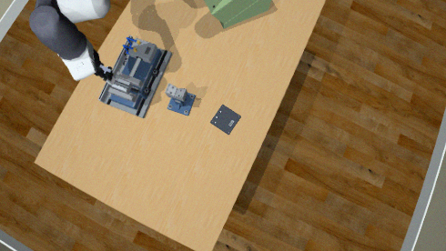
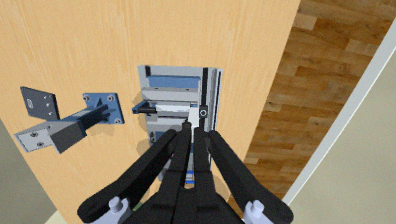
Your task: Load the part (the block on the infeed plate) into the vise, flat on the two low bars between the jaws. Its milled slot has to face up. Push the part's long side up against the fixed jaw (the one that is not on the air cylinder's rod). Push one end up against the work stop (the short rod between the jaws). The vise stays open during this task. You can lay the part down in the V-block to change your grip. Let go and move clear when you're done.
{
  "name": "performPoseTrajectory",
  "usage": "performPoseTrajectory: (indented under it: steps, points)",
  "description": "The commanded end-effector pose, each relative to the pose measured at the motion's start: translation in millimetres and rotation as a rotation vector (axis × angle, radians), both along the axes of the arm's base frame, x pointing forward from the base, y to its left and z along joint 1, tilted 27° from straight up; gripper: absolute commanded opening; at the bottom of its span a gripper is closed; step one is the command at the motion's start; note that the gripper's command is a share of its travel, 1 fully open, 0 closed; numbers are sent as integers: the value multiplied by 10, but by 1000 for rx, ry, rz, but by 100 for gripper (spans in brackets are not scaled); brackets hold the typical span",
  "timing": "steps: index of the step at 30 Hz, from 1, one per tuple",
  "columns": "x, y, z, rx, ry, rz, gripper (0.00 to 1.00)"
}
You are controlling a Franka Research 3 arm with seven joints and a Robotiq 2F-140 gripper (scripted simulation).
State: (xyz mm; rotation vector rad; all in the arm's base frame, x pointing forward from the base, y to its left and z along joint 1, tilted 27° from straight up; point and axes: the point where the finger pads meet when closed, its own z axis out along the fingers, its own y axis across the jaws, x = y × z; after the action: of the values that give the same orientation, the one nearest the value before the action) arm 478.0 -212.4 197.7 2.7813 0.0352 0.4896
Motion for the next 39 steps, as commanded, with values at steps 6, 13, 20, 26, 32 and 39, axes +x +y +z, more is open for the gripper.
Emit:
performPoseTrajectory:
  steps: [6, 13, 20, 26, 32, 39]
  points:
    - [-1, 35, -21, 1, 0, -5, 0]
    - [0, 46, -25, 1, 0, -5, 0]
    - [0, 60, -29, 1, 0, -5, 0]
    - [1, 69, -32, 1, 0, -5, 0]
    - [1, 75, -34, 1, 0, -5, 0]
    - [1, 83, -37, 1, 0, -5, 0]
